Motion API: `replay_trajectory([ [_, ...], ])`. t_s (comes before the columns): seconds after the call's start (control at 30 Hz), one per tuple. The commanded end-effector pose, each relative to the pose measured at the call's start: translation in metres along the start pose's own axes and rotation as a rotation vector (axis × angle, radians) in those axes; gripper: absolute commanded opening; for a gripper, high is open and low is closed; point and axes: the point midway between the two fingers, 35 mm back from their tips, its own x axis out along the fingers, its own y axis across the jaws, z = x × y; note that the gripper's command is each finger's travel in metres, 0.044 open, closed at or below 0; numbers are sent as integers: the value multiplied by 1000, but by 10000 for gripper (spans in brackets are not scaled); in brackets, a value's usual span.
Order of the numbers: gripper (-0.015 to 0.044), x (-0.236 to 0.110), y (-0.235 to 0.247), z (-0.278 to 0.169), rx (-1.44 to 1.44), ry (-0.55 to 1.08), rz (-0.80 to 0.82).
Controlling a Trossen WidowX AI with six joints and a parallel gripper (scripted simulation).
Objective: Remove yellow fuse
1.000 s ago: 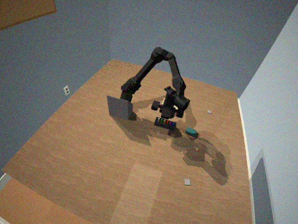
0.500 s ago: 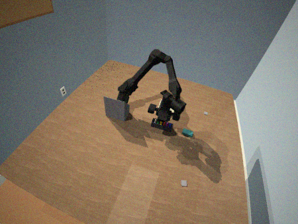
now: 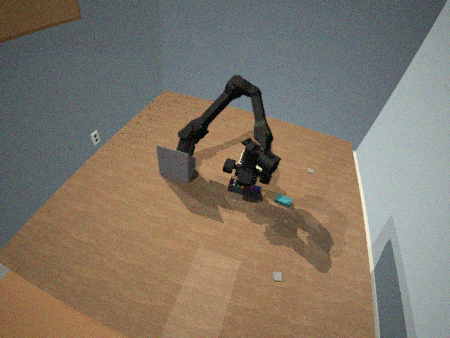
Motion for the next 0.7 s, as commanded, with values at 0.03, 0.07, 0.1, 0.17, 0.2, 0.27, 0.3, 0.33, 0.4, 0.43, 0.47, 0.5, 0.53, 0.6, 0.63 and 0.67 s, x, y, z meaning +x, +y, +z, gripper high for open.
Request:
replay_trajectory([
  [0.03,73,3,0,0,3,3,2],
  [0.07,73,4,0,0,3,3,2],
  [0.1,73,5,0,0,3,4,2],
  [0.17,73,6,0,0,3,4,2],
  [0.2,73,7,0,0,3,4,2],
  [0.27,73,9,0,0,3,4,2],
  [0.3,73,10,0,0,3,4,2],
  [0.33,73,10,0,0,3,4,2],
  [0.4,73,11,0,0,3,4,2],
  [0.43,73,11,0,0,3,4,2],
  [0.47,73,11,0,0,3,4,2],
  [0.5,66,9,0,0,-1,0,0],
  [0.53,60,9,0,0,-1,0,0],
  [0.6,46,9,0,0,-1,0,0],
  [0.63,40,9,0,0,-1,0,0],
  [0.67,33,9,0,0,-1,0,0],
])
